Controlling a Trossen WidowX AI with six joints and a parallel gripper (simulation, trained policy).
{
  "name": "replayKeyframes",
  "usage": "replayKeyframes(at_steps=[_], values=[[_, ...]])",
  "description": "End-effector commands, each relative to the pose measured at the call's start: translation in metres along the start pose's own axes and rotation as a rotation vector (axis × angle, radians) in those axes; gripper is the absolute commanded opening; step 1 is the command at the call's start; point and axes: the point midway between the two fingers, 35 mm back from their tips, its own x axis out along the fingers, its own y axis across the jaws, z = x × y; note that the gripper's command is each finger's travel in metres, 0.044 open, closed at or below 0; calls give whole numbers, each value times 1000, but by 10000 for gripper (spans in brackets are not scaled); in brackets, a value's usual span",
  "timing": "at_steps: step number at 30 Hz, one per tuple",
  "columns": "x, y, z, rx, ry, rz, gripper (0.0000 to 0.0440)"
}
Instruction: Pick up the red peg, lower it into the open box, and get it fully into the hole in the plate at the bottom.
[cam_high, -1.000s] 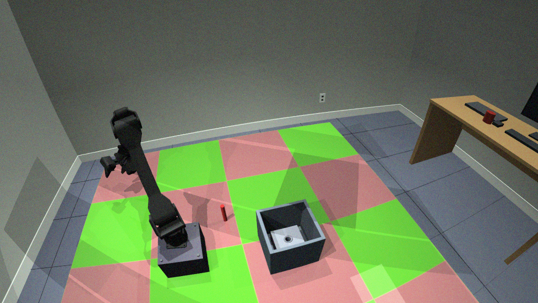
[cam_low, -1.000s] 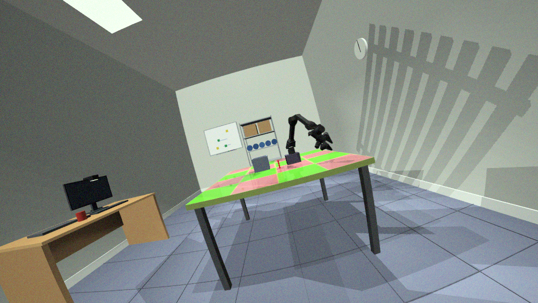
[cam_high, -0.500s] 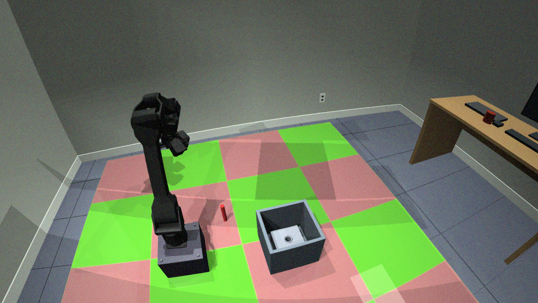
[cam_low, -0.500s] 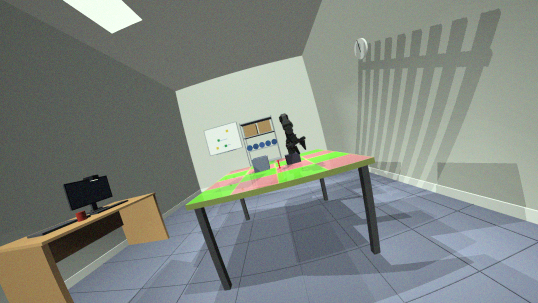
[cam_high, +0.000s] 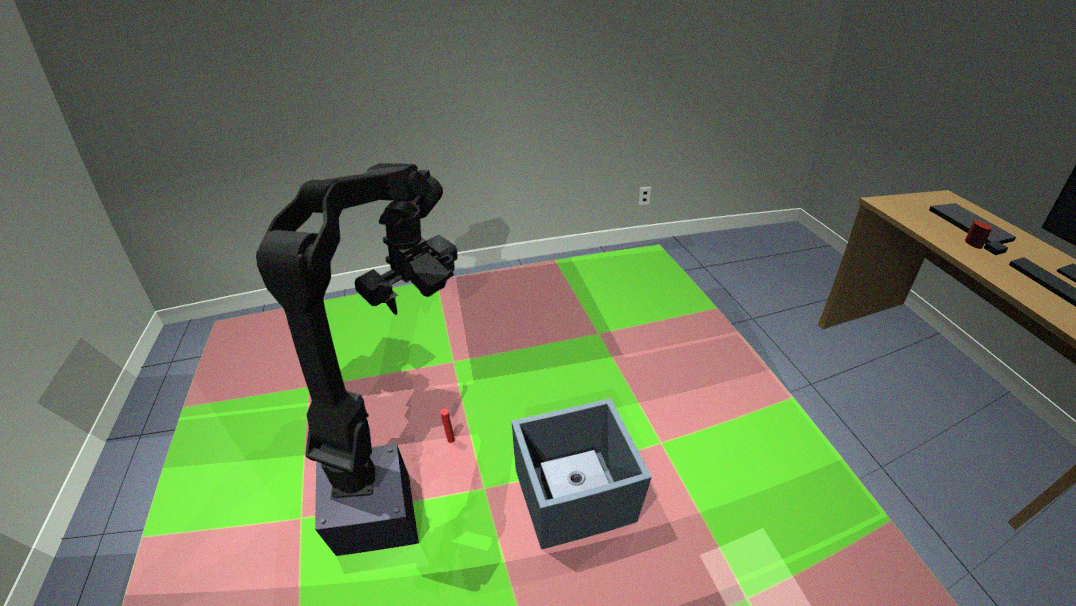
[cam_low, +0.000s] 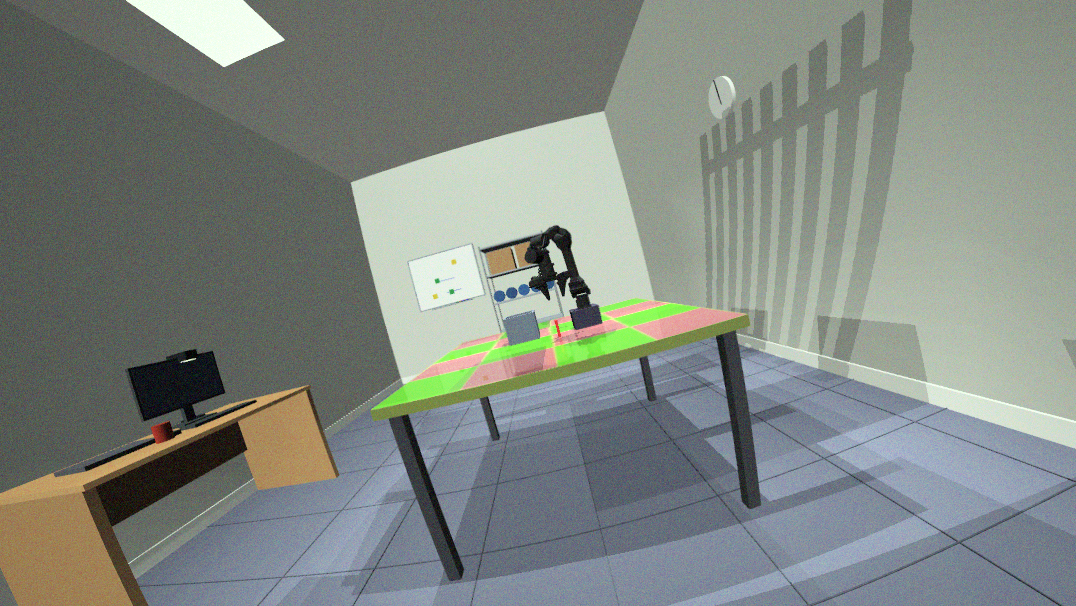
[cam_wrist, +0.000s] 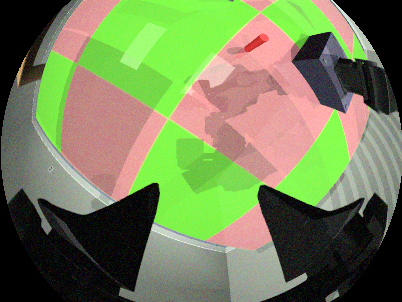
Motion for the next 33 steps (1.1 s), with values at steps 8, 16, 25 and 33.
replayKeyframes(at_steps=[8,16,25,33], values=[[-42,-23,72,-6,-87,22,416],[-37,-55,100,36,-136,-79,440],[-4,-72,121,103,-168,-170,440],[23,-80,135,144,-196,-216,440]])
